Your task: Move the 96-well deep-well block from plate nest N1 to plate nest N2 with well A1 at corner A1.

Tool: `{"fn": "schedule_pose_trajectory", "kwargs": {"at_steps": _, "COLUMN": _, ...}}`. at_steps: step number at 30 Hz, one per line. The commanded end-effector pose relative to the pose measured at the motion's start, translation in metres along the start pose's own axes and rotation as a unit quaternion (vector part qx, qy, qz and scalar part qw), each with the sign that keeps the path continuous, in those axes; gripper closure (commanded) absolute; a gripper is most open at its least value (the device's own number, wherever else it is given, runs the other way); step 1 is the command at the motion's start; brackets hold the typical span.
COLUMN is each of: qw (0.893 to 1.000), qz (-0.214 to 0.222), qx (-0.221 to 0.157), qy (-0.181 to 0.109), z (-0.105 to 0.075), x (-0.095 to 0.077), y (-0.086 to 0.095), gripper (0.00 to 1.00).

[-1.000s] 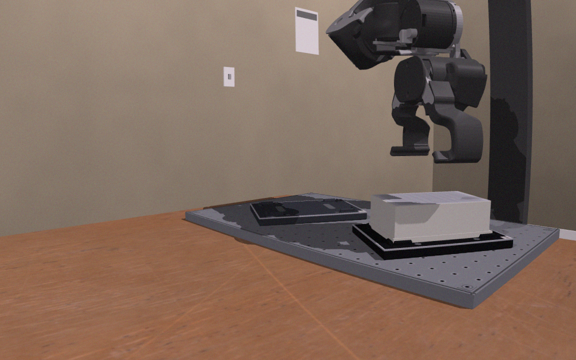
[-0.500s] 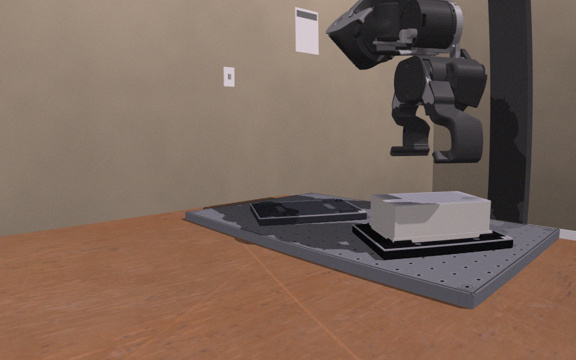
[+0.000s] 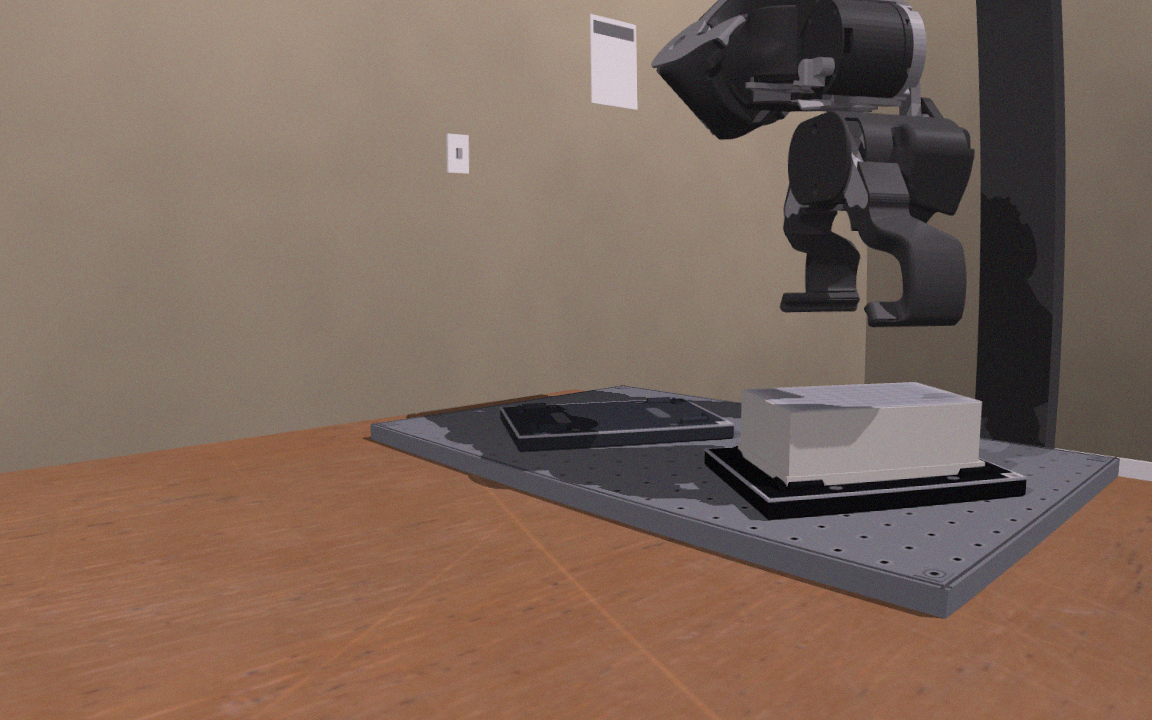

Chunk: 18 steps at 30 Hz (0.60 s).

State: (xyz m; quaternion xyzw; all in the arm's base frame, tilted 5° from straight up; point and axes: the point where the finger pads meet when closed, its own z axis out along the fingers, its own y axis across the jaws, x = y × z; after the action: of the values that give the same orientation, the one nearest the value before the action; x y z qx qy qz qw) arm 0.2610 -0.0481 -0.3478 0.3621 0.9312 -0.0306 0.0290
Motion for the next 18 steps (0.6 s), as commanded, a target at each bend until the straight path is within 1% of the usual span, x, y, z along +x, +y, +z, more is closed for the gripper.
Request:
{"fn": "schedule_pose_trajectory", "kwargs": {"at_steps": 1, "qw": 1.000, "qz": 0.002, "qx": 0.000, "qy": -0.001, "z": -0.0014, "x": -0.0010, "y": 0.0005, "gripper": 0.23}}
{"fn": "schedule_pose_trajectory", "kwargs": {"at_steps": 18, "qw": 1.000, "qz": 0.002, "qx": 0.000, "qy": -0.001, "z": -0.0014, "x": -0.0010, "y": 0.0005, "gripper": 0.23}}
